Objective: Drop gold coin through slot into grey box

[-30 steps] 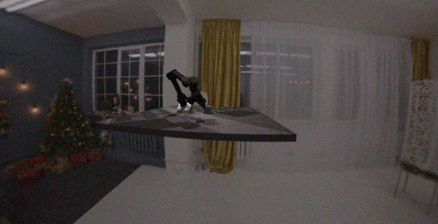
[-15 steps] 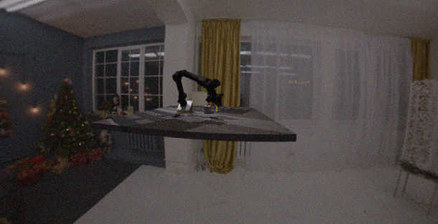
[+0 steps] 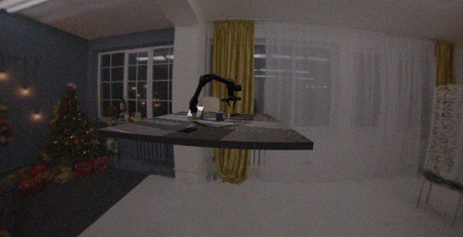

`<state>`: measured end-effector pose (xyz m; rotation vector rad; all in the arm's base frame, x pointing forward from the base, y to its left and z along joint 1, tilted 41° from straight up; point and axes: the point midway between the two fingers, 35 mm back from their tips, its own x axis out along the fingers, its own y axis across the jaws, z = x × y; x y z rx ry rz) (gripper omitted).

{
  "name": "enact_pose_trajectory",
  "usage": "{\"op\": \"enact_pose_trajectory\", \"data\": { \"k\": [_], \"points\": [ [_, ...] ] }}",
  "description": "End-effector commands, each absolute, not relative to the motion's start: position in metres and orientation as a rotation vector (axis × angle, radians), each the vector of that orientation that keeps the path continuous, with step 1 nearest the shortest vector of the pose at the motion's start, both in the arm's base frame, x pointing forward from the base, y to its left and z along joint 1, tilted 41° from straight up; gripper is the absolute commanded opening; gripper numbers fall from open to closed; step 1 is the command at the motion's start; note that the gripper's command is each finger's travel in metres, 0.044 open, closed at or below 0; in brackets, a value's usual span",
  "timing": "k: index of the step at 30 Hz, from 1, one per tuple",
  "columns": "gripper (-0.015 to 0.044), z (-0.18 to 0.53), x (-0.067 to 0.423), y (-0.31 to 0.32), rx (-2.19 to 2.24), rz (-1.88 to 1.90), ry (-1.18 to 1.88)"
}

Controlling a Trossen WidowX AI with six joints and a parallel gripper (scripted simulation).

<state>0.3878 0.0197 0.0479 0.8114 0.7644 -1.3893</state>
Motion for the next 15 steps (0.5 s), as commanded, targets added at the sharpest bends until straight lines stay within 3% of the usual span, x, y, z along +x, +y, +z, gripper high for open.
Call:
{"op": "enact_pose_trajectory", "data": {
  "k": [1, 15],
  "points": [
    [0.0161, 0.020, 0.364, 0.071, 0.476, -1.355, 0.901],
    [0.0161, -0.011, 0.358, 0.057, 0.418, -1.348, 0.917]
  ]
}}
